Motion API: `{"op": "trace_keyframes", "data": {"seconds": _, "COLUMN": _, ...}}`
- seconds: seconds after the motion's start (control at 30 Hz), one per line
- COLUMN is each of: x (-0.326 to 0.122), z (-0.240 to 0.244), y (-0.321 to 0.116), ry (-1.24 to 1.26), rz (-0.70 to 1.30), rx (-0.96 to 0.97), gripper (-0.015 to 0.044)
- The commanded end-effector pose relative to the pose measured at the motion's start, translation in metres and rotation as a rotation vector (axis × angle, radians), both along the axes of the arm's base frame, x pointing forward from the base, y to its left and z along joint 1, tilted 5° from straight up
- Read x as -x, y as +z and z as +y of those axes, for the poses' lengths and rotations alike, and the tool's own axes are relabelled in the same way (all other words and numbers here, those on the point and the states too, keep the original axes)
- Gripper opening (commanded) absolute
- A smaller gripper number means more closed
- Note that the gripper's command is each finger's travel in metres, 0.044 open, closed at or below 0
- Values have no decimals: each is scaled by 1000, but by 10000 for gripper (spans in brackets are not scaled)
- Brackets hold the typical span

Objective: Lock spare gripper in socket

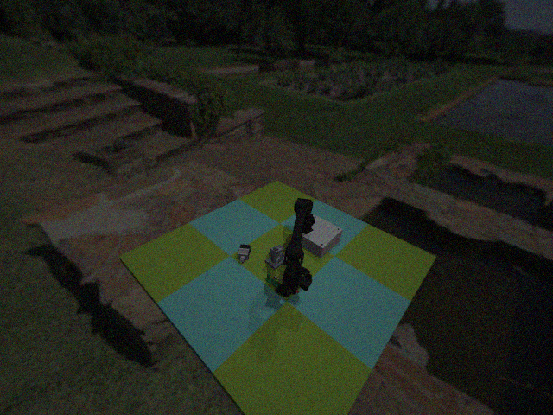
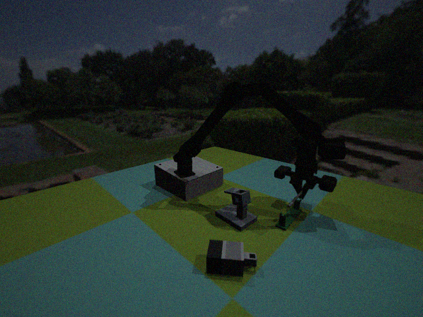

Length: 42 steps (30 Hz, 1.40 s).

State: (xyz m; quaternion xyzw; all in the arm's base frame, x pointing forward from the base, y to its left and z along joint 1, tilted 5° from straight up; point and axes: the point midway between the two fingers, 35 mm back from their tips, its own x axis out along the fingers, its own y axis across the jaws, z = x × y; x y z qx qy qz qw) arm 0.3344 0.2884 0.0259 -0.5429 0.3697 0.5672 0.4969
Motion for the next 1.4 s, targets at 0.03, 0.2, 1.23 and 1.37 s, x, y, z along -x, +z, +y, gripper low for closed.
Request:
{"op": "trace_keyframes", "data": {"seconds": 0.03, "x": 0, "z": 0, "y": -8, "ry": 5, "rz": 1, "rx": 2, "gripper": 0}}
{"op": "trace_keyframes", "data": {"seconds": 0.2, "x": 0, "z": 0, "y": -8, "ry": 5, "rz": 1, "rx": 2, "gripper": 0}}
{"op": "trace_keyframes", "data": {"seconds": 1.23, "x": 2, "z": -1, "y": 3, "ry": 0, "rz": 2, "rx": 2, "gripper": 200}}
{"op": "trace_keyframes", "data": {"seconds": 1.37, "x": 4, "z": -2, "y": 12, "ry": 1, "rz": 8, "rx": 6, "gripper": 200}}
